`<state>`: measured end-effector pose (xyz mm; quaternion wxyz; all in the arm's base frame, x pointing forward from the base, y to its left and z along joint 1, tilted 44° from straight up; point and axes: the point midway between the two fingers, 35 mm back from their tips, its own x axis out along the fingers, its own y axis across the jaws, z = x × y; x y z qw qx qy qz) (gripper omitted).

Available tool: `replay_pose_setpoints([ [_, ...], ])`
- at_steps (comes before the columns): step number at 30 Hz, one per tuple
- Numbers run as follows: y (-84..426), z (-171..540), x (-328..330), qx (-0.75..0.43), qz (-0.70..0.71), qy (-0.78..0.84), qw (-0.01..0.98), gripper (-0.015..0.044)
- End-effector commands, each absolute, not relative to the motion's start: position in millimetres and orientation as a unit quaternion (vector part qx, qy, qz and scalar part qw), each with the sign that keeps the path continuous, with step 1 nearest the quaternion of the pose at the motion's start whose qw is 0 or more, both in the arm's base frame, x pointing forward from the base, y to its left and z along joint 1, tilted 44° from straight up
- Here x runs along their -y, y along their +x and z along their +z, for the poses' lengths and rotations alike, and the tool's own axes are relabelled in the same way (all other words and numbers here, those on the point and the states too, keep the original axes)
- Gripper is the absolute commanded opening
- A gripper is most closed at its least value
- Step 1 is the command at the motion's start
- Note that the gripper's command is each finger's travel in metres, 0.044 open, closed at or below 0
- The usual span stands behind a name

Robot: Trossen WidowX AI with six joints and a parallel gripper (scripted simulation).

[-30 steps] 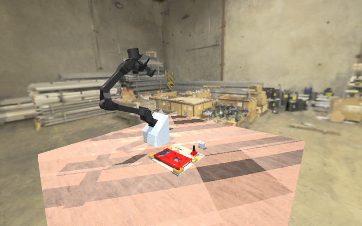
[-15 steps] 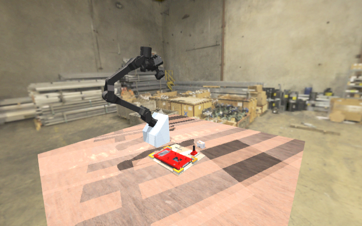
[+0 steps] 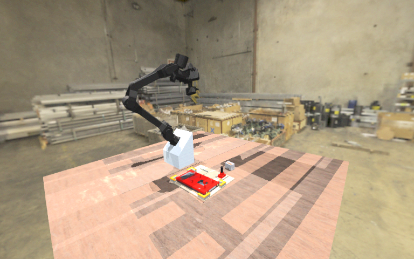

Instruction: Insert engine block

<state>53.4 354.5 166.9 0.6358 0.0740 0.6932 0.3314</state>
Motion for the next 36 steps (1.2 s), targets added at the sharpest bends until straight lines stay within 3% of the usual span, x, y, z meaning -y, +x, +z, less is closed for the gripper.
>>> replay_pose_setpoints([
  [1,73,155,-354,-0.700,0.274,0.094,0.652,0.0440],
  [19,162,93,-337,-0.690,-0.014,0.187,0.699,0.0440],
  [36,239,35,-288,-0.598,-0.277,0.265,0.704,0.0440],
])
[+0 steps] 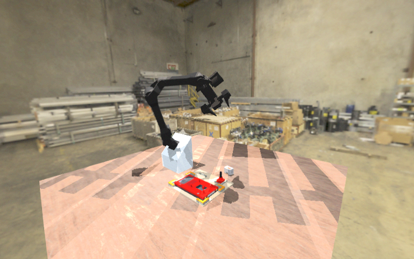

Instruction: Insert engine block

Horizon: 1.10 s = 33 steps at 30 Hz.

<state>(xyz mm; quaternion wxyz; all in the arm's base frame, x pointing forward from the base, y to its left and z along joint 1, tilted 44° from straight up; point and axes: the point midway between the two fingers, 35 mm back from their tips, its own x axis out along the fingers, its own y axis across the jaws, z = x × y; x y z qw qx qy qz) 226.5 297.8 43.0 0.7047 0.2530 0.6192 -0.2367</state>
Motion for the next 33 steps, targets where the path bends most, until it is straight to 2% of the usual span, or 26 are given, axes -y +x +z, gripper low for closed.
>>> replay_pose_setpoints([
  [1,243,31,-284,-0.590,-0.292,0.269,0.703,0.0440],
  [15,291,-14,-222,-0.460,-0.478,0.311,0.681,0.0440],
  [33,328,-71,-127,-0.235,-0.655,0.335,0.636,0.0440],
])
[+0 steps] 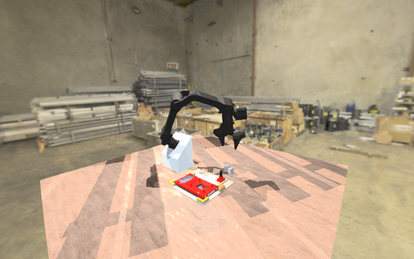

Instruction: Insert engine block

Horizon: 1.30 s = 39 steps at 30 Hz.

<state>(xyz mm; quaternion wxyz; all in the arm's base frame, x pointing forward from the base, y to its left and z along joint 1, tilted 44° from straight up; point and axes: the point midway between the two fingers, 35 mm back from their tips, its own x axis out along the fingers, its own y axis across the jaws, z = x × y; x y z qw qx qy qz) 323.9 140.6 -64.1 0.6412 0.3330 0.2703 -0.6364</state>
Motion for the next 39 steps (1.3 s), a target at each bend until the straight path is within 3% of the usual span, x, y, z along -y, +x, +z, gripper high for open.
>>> replay_pose_setpoints([
  [1,329,-72,-125,-0.229,-0.658,0.335,0.634,0.0440],
  [10,331,-118,-81,-0.226,-0.659,0.335,0.635,0.0440],
  [39,333,-147,-52,-0.226,-0.659,0.334,0.635,0.0440],
])
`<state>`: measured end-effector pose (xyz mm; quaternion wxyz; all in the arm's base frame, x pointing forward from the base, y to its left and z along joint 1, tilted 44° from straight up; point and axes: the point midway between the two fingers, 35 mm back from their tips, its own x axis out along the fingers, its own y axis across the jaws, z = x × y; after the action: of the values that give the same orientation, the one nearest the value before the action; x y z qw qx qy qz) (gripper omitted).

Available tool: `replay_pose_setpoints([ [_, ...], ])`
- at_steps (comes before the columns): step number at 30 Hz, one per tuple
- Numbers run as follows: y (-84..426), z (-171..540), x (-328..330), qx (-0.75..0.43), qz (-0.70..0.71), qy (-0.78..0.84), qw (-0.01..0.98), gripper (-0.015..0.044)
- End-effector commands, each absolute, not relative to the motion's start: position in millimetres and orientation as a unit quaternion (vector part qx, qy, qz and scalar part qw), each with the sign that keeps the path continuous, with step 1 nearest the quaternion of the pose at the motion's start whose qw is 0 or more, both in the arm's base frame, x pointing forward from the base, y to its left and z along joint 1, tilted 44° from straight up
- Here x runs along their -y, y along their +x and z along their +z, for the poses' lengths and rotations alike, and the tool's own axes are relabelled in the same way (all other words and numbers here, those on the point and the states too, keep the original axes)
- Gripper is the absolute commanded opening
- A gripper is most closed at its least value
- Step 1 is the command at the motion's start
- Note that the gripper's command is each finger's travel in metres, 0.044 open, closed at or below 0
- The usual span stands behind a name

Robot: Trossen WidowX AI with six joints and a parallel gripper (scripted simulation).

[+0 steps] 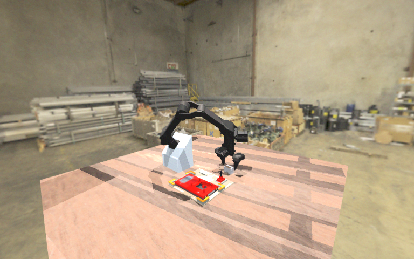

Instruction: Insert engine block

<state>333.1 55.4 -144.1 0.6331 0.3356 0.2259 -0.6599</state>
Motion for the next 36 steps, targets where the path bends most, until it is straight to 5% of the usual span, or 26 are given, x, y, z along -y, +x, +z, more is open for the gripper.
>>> replay_pose_setpoints([
  [1,333,-148,-51,-0.226,-0.659,0.334,0.635,0.0440],
  [12,333,-159,-41,-0.225,-0.659,0.334,0.635,0.0440],
  [20,333,-159,-41,-0.225,-0.659,0.334,0.635,0.0230],
  [27,333,-159,-41,-0.225,-0.659,0.334,0.635,0.0183],
  [34,334,-149,-50,-0.226,-0.659,0.335,0.635,0.0000],
  [36,335,-145,-54,-0.226,-0.659,0.335,0.635,0.0000],
])
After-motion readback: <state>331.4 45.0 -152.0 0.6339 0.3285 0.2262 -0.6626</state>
